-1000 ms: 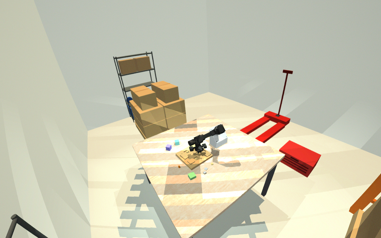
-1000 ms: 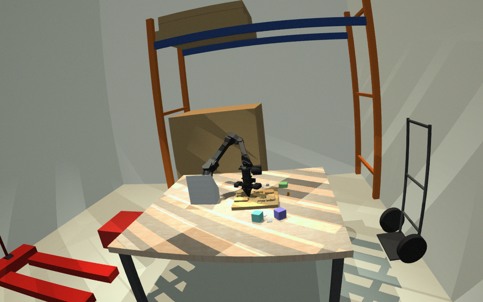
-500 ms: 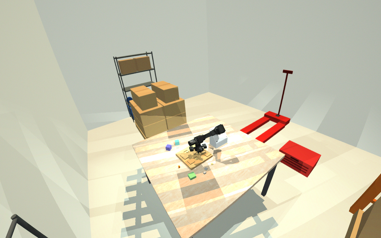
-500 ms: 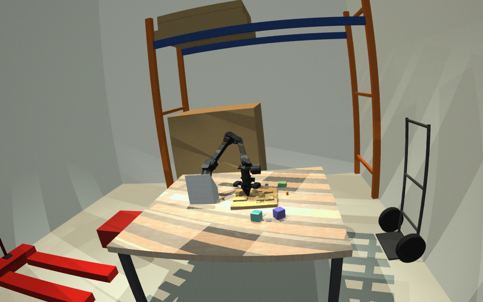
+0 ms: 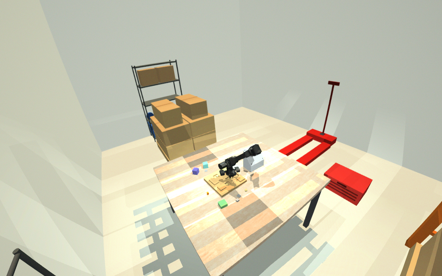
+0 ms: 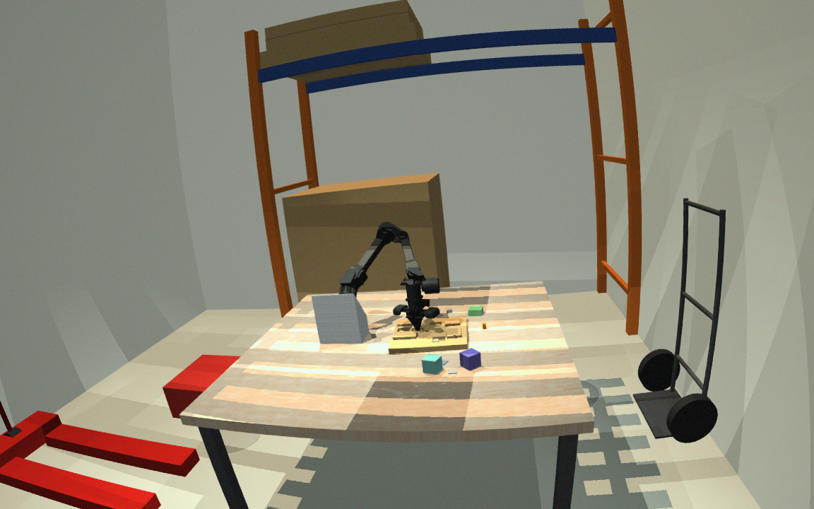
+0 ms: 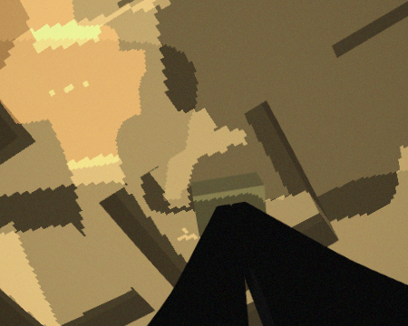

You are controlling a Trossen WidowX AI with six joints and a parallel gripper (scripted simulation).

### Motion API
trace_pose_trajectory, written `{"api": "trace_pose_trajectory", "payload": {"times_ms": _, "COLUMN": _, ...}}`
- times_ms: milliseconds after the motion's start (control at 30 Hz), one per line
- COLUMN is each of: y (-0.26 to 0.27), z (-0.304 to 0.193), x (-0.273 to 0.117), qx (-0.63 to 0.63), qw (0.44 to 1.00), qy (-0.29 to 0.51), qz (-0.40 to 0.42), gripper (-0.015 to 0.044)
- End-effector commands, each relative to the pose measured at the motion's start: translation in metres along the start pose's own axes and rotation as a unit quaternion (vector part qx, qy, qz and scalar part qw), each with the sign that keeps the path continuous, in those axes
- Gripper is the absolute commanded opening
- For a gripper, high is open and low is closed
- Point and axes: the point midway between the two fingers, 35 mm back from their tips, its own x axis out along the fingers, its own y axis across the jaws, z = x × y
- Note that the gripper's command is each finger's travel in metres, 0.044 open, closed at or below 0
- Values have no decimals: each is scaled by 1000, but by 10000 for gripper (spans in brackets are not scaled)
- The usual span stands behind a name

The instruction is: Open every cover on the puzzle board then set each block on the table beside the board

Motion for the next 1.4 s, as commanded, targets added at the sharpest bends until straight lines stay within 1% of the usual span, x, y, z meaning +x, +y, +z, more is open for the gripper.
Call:
{"api": "trace_pose_trajectory", "payload": {"times_ms": 0, "y": 1, "z": 1, "x": 2, "qx": -2, "qw": 1000, "qy": -1, "qz": 3, "gripper": 0}}
{"api": "trace_pose_trajectory", "payload": {"times_ms": 333, "y": 1, "z": 1, "x": 2, "qx": -2, "qw": 1000, "qy": -1, "qz": 3, "gripper": 0}}
{"api": "trace_pose_trajectory", "payload": {"times_ms": 767, "y": 0, "z": -1, "x": -13, "qx": -2, "qw": 1000, "qy": -1, "qz": 2, "gripper": 0}}
{"api": "trace_pose_trajectory", "payload": {"times_ms": 833, "y": 2, "z": -2, "x": -10, "qx": 1, "qw": 1000, "qy": 2, "qz": 4, "gripper": 52}}
{"api": "trace_pose_trajectory", "payload": {"times_ms": 933, "y": 0, "z": -2, "x": -23, "qx": 0, "qw": 1000, "qy": 2, "qz": 3, "gripper": 131}}
{"api": "trace_pose_trajectory", "payload": {"times_ms": 967, "y": 0, "z": -2, "x": -28, "qx": 0, "qw": 1000, "qy": 2, "qz": 3, "gripper": 144}}
{"api": "trace_pose_trajectory", "payload": {"times_ms": 1200, "y": 0, "z": -2, "x": -61, "qx": -2, "qw": 1000, "qy": 1, "qz": 2, "gripper": 144}}
{"api": "trace_pose_trajectory", "payload": {"times_ms": 1367, "y": 0, "z": -2, "x": -63, "qx": -2, "qw": 1000, "qy": 0, "qz": 2, "gripper": 144}}
